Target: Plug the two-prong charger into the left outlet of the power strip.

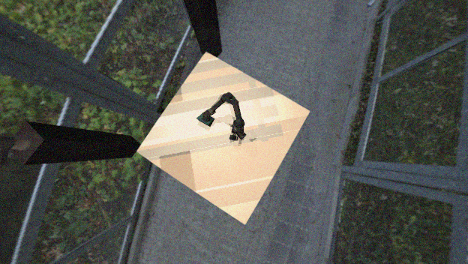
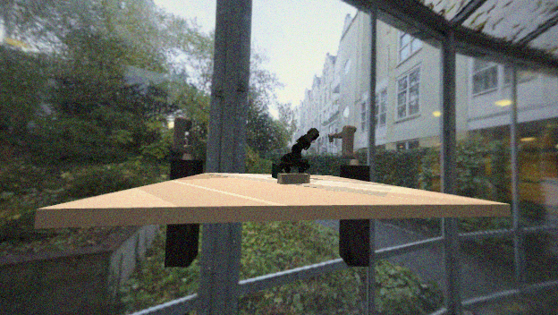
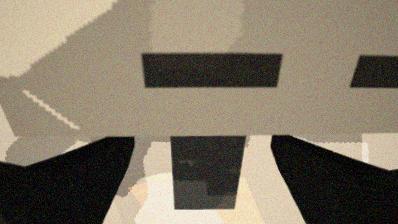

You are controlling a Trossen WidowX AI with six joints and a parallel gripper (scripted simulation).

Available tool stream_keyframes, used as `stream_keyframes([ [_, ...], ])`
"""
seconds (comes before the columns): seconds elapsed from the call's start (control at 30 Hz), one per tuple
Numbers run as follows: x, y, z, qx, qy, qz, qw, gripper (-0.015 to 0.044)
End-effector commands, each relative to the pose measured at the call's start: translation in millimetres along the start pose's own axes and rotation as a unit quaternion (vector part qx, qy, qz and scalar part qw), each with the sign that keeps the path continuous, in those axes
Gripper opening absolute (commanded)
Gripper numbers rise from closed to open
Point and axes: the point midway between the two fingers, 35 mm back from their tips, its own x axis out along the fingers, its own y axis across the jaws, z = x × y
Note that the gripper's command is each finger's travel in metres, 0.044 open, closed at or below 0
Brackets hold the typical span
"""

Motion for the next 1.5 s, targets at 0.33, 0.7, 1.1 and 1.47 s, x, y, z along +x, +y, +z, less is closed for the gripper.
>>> stream_keyframes([
  [0.33,0,0,-3,-0.004,-0.005,0.000,1.000,0.0440],
  [0.7,1,0,-7,-0.006,-0.008,0.000,1.000,0.0440],
  [1.1,1,0,-11,-0.009,-0.012,0.001,1.000,0.0440],
  [1.47,1,-1,-14,-0.010,-0.013,0.001,1.000,0.0440],
])
